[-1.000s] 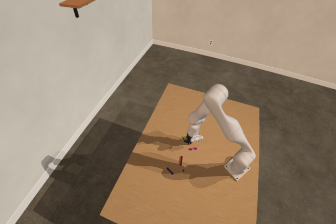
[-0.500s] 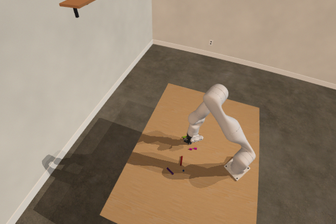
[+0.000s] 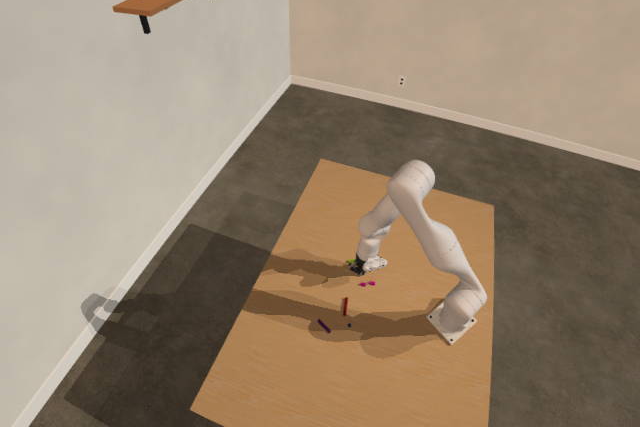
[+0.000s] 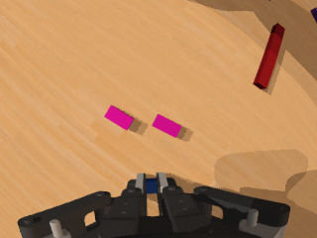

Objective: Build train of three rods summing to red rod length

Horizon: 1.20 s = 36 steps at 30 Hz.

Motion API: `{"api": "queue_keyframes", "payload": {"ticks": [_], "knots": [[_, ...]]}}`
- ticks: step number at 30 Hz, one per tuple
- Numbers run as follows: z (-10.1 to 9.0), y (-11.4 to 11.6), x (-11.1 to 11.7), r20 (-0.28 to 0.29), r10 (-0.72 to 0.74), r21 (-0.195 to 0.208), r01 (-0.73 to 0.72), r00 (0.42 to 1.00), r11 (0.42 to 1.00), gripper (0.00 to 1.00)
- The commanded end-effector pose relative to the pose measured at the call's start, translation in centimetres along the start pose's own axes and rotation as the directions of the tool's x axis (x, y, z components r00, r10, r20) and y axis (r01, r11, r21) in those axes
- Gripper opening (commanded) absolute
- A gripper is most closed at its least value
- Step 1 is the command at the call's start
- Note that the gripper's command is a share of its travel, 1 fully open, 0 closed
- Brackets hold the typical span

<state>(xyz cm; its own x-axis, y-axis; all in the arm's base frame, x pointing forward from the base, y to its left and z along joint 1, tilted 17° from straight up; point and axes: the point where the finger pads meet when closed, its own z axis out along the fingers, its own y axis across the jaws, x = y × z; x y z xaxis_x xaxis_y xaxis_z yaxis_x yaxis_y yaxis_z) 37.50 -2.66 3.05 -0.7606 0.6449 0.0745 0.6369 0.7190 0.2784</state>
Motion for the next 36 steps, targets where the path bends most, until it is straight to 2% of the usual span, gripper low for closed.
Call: {"api": "queue_keyframes", "payload": {"ticks": [1, 3, 7, 11, 12, 26, 31, 36], "knots": [[0.0, 0.0, 0.0, 0.001, 0.000, 0.000, 0.000, 1.000, 1.000, 0.12], [0.0, 0.0, 0.0, 0.001, 0.000, 0.000, 0.000, 1.000, 1.000, 0.12], [0.0, 0.0, 0.0, 0.001, 0.000, 0.000, 0.000, 1.000, 1.000, 0.20], [0.0, 0.0, 0.0, 0.001, 0.000, 0.000, 0.000, 1.000, 1.000, 0.20], [0.0, 0.0, 0.0, 0.001, 0.000, 0.000, 0.000, 1.000, 1.000, 0.24], [-0.2, 0.0, 0.0, 0.001, 0.000, 0.000, 0.000, 1.000, 1.000, 0.24], [-1.5, 0.0, 0.0, 0.001, 0.000, 0.000, 0.000, 1.000, 1.000, 0.24], [-3.9, 0.0, 0.0, 0.001, 0.000, 0.000, 0.000, 1.000, 1.000, 0.24]]}}
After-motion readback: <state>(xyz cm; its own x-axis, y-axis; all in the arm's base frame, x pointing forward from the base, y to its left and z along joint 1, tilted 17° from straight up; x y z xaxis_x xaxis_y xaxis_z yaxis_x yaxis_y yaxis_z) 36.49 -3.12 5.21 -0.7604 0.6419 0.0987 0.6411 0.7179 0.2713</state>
